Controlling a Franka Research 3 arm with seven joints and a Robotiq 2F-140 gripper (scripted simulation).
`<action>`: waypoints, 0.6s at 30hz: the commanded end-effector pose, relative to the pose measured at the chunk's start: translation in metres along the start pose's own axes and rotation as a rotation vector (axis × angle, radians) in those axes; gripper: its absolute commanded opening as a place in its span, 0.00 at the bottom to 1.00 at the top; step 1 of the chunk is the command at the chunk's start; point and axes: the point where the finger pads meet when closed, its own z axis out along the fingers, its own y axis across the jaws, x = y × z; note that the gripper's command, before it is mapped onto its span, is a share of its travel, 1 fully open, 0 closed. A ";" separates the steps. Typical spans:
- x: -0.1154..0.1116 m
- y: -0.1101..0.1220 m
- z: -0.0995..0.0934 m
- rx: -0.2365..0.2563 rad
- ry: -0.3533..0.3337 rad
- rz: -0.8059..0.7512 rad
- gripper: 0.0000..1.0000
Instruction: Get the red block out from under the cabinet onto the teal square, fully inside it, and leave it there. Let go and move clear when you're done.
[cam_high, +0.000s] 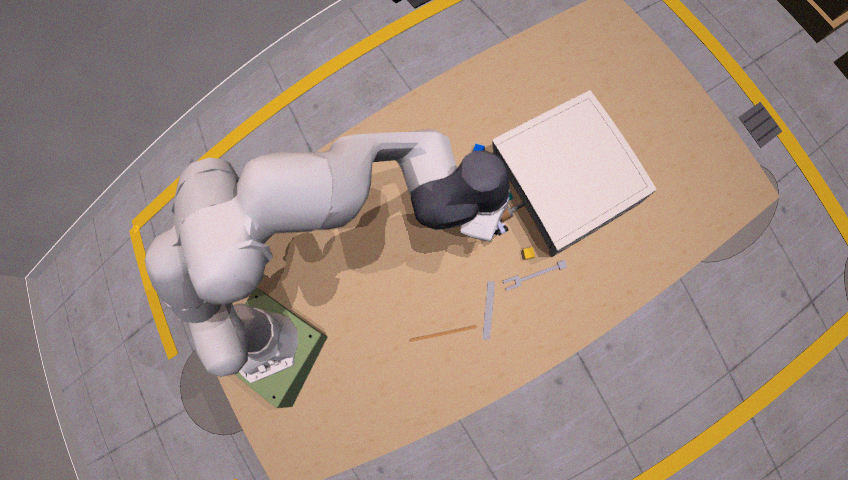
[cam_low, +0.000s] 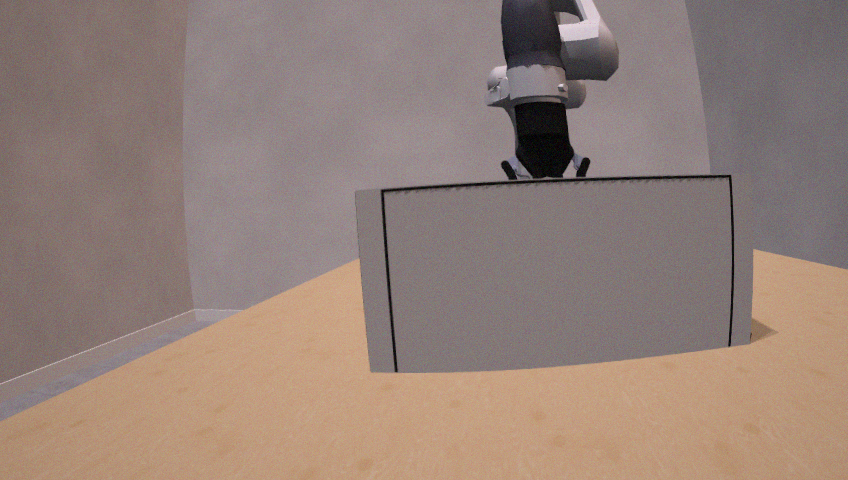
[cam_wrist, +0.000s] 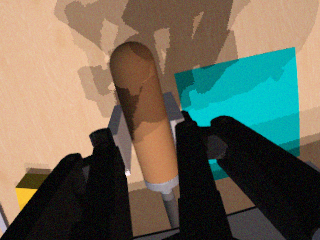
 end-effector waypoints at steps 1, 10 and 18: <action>0.000 0.012 -0.001 0.004 -0.001 0.013 0.00; 0.000 0.027 -0.001 0.004 -0.001 0.010 0.00; 0.000 0.033 -0.001 0.004 -0.001 0.009 0.00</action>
